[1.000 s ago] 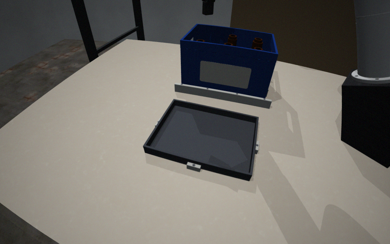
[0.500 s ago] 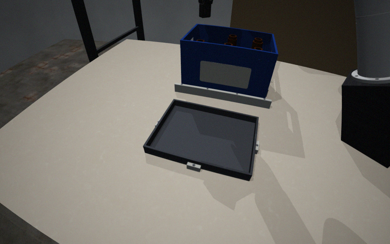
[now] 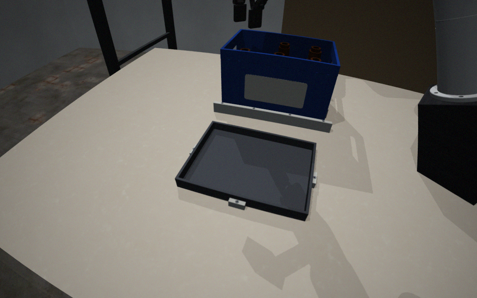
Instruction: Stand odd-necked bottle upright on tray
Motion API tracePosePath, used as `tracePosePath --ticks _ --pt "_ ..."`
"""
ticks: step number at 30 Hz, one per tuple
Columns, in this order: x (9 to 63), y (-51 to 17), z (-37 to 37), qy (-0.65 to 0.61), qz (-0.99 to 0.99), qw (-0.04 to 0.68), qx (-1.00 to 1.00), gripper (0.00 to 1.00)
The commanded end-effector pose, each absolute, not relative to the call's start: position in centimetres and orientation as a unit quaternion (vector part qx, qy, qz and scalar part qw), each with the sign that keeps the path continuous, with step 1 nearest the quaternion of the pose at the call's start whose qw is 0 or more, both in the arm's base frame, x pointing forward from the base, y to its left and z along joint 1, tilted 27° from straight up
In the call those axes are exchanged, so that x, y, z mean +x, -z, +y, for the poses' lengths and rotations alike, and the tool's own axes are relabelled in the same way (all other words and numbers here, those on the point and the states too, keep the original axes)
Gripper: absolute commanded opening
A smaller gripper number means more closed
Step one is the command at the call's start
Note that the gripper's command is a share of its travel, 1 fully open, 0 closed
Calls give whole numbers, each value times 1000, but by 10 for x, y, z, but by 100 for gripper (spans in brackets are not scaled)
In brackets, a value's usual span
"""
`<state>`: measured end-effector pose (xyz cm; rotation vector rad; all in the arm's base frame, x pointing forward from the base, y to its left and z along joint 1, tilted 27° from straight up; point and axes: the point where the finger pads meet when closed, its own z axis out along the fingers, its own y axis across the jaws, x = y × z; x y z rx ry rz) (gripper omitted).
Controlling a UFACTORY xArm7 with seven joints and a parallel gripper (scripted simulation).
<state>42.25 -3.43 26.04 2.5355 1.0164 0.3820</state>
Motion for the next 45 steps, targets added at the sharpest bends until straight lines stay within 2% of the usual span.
tracePosePath --ticks 1,45 --pt "423 -262 -33 -137 362 192 902 65" --pt "426 -256 -35 -137 362 192 902 65"
